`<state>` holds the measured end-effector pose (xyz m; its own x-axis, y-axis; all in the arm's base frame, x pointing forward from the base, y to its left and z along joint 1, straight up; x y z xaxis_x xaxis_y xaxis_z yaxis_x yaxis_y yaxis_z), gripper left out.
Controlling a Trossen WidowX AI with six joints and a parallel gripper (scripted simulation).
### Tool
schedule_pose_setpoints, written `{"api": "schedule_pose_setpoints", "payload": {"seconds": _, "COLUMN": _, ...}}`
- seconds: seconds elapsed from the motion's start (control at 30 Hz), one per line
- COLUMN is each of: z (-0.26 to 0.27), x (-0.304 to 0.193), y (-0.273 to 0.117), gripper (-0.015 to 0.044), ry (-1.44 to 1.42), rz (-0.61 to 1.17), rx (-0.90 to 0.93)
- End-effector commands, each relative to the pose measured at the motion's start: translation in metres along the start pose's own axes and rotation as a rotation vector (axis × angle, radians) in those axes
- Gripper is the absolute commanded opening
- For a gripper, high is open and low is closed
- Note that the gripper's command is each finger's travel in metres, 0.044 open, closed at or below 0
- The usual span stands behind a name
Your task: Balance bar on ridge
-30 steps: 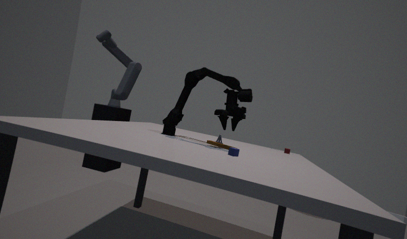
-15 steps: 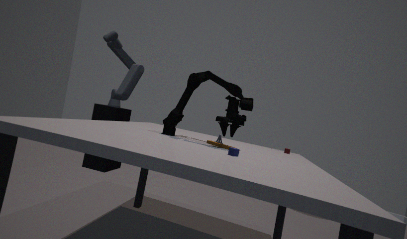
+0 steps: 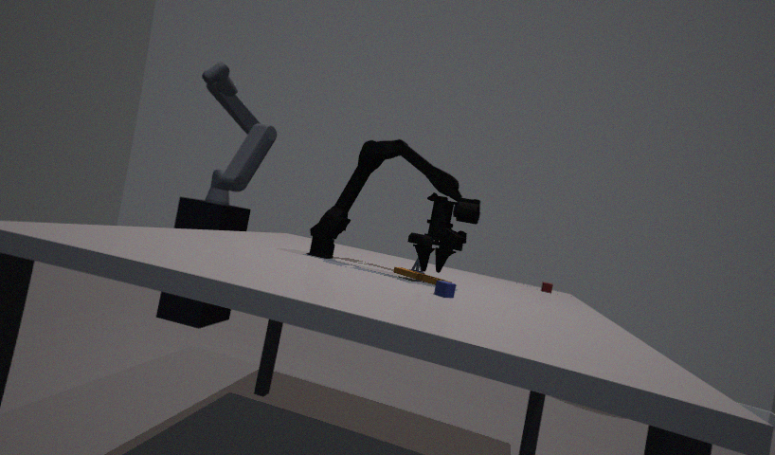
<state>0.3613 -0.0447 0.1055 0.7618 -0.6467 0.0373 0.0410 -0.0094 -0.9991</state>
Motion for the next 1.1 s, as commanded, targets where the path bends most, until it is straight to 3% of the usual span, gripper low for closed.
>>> {"api": "schedule_pose_setpoints", "payload": {"seconds": 0.0, "z": 0.000, "x": -0.001, "y": 0.008, "gripper": 0.0315, "ry": -0.004, "rz": 0.008, "rx": 0.000}}
{"api": "schedule_pose_setpoints", "payload": {"seconds": 0.83, "z": 0.000, "x": -0.002, "y": 0.024, "gripper": 0.0315, "ry": -0.004, "rz": 0.008, "rx": 0.000}}
{"api": "schedule_pose_setpoints", "payload": {"seconds": 1.07, "z": -0.001, "x": -0.001, "y": 0.023, "gripper": 0.0151, "ry": 0.000, "rz": 0.006, "rx": -0.004}}
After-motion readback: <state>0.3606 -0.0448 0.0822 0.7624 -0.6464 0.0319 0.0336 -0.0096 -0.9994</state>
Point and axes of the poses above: the point midway between the two fingers, 35 mm back from their tips, its own y axis out along the fingers, its own z axis across the jaws, x = y × z, the point moved 3 cm from there along -y, back along the fingers, and after that the axes turned 10 degrees about y, right-handed, at the moved point
